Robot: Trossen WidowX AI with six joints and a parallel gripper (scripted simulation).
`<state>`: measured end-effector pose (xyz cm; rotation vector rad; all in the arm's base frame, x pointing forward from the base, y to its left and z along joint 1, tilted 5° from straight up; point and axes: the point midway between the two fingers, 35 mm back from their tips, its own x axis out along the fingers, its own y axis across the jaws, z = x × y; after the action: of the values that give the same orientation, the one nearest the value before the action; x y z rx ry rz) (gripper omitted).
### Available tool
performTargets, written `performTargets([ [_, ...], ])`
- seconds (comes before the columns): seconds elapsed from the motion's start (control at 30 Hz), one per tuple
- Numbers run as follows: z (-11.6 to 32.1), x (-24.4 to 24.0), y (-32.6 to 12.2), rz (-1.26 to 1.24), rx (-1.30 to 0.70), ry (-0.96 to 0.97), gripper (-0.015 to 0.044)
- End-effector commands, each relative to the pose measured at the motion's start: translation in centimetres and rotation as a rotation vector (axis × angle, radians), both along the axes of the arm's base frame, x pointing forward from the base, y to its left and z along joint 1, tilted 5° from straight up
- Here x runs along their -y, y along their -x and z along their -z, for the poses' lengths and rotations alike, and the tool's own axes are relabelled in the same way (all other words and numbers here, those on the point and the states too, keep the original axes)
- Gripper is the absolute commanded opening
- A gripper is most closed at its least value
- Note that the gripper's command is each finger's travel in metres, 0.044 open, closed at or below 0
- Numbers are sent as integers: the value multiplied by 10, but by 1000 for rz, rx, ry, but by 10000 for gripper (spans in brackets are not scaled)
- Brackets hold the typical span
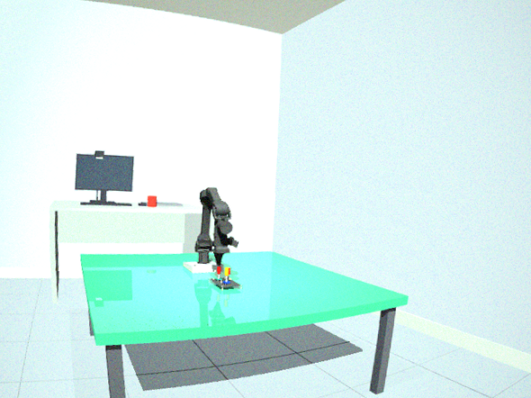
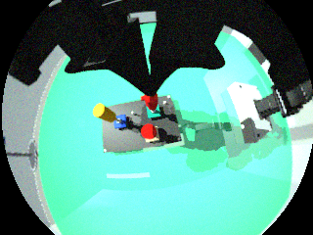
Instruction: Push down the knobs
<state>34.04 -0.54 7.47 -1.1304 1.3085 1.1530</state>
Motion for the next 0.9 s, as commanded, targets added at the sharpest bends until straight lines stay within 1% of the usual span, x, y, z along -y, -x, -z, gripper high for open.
performTargets([
  [0.0,1,0,0,-4,-1,-3,0],
  [0.87,7,0,0,-4,-1,-3,0],
])
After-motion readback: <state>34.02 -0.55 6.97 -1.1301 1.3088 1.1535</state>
